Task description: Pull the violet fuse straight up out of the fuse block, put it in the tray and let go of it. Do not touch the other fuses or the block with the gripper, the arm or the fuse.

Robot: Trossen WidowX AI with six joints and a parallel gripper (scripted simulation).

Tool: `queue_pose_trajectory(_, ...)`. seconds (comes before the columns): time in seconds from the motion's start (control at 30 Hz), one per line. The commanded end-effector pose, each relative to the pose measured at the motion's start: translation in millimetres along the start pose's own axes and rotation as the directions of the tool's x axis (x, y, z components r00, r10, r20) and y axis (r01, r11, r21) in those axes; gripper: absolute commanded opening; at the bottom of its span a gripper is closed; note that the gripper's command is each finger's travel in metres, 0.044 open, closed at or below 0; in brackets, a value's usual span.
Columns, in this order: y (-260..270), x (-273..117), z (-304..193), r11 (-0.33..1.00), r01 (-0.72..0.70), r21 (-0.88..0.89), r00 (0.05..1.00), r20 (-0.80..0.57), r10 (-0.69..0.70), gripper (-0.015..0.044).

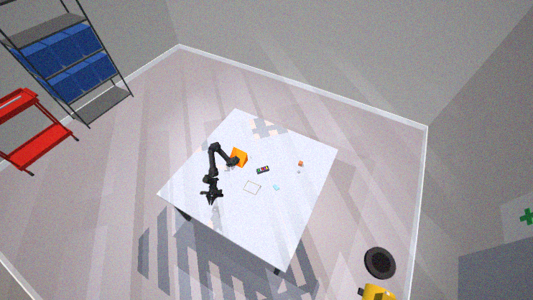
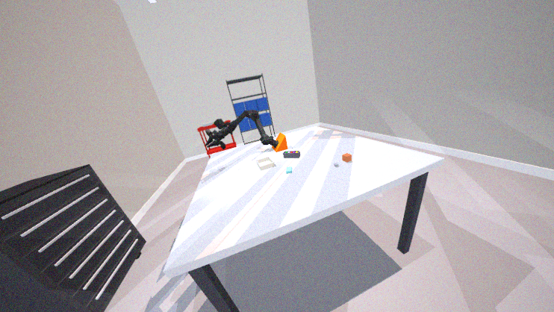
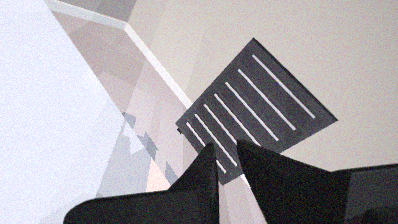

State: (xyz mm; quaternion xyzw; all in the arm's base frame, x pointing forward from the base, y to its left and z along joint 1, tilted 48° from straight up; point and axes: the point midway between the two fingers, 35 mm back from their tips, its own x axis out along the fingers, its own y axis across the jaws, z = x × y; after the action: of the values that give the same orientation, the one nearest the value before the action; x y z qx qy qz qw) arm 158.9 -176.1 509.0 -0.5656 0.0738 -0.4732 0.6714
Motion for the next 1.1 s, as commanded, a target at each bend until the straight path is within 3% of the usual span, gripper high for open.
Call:
queue_pose_trajectory(0.0,39,12,14,0.982,-0.135,0.129,0.991,0.03,0.132,0.0074)
queue_pose_trajectory(0.3,139,18,56,0.819,-0.446,0.362,0.892,0.098,0.442,0.0074)
queue_pose_trajectory(0.6,252,-18,111,0.526,-0.678,0.513,0.665,0.123,0.737,0.0074)
queue_pose_trajectory(0.83,345,-90,143,0.282,-0.694,0.662,0.391,0.018,0.92,0.0074)
queue_pose_trajectory(1.07,412,-191,157,0.248,-0.605,0.756,0.155,-0.193,0.969,0.0074)
